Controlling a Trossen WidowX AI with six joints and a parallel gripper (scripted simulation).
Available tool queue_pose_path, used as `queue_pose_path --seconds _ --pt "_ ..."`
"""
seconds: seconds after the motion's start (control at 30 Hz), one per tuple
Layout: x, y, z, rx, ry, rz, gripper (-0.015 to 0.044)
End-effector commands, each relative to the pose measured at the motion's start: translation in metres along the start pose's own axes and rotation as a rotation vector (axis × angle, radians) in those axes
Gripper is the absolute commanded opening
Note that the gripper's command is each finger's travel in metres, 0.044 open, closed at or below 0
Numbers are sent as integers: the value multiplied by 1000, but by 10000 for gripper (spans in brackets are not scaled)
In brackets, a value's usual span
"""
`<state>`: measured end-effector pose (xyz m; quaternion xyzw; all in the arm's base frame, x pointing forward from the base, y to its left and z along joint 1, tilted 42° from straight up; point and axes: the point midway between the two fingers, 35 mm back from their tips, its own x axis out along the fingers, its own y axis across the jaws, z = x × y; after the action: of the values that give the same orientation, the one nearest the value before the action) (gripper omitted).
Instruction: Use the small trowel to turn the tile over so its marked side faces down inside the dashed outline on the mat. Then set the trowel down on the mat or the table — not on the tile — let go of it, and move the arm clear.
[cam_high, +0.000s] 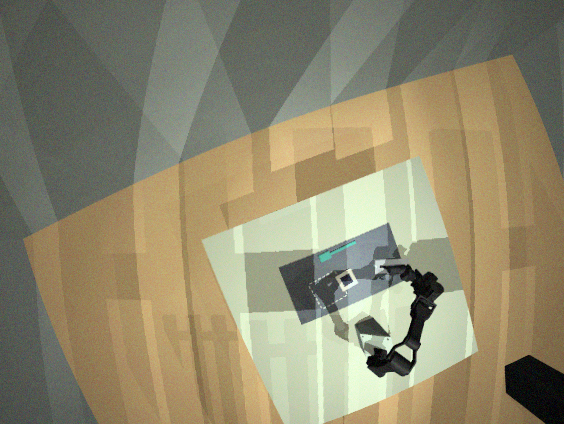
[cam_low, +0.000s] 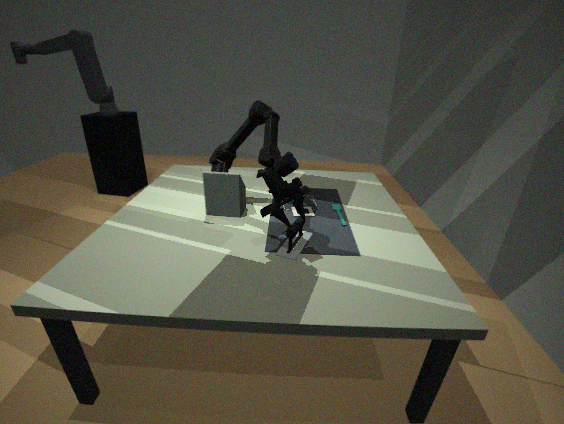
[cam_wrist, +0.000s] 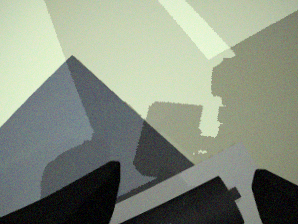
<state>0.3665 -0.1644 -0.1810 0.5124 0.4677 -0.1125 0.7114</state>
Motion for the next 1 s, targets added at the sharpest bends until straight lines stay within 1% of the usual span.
queue_pose_path --seconds 0.0,0.1,0.23,0.43,0.97 --pt "1 1 -7 118 -15 28 300" --pt "1 2 -13 216 -27 50 300" --pt "6 -1 -33 299 14 2 300" --pt "5 1 -38 396 1 32 300" --pt "-5 16 -66 891 0 208 300"
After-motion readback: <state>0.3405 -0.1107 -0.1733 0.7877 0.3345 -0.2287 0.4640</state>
